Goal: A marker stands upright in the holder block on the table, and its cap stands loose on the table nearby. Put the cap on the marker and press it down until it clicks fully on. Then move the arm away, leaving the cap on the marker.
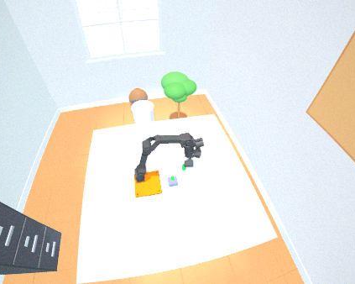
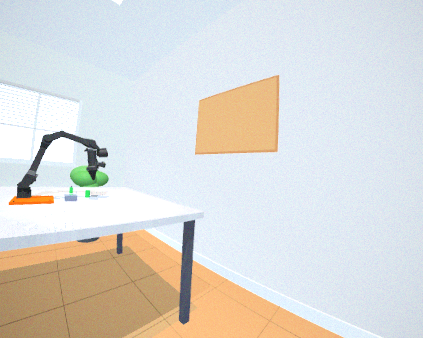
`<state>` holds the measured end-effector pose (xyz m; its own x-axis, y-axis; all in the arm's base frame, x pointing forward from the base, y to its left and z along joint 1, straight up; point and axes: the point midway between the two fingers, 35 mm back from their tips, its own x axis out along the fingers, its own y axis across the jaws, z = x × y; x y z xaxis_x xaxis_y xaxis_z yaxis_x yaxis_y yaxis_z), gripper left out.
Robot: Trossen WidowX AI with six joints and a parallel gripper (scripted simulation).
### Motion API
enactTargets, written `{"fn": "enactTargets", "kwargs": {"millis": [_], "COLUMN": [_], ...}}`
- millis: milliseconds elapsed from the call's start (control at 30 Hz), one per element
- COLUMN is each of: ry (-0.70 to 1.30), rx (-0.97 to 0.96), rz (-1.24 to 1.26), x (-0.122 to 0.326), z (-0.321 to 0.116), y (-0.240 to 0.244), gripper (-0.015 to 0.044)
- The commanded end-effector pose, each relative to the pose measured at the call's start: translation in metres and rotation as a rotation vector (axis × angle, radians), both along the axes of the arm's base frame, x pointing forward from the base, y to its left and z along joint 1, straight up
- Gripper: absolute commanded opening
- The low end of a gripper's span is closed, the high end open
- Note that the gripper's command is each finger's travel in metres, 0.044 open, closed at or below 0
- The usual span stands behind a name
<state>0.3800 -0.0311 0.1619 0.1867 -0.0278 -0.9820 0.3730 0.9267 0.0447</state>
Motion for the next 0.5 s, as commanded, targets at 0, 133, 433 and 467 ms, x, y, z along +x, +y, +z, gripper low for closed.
{"fn": "enactTargets", "kwargs": {"millis": [0, 133, 433, 467], "ry": [0.141, 0.150, 0.150, 0.150], "rx": [0.018, 0.018, 0.018, 0.018], "rz": [0.043, 0.045, 0.045, 0.045], "x": [-0.022, -0.023, -0.022, -0.022], "z": [-0.014, -0.015, -0.050, -0.051], "y": [0.030, 0.032, 0.030, 0.030], "gripper": [0.0250, 0.0250, 0.0250, 0.0250]}}
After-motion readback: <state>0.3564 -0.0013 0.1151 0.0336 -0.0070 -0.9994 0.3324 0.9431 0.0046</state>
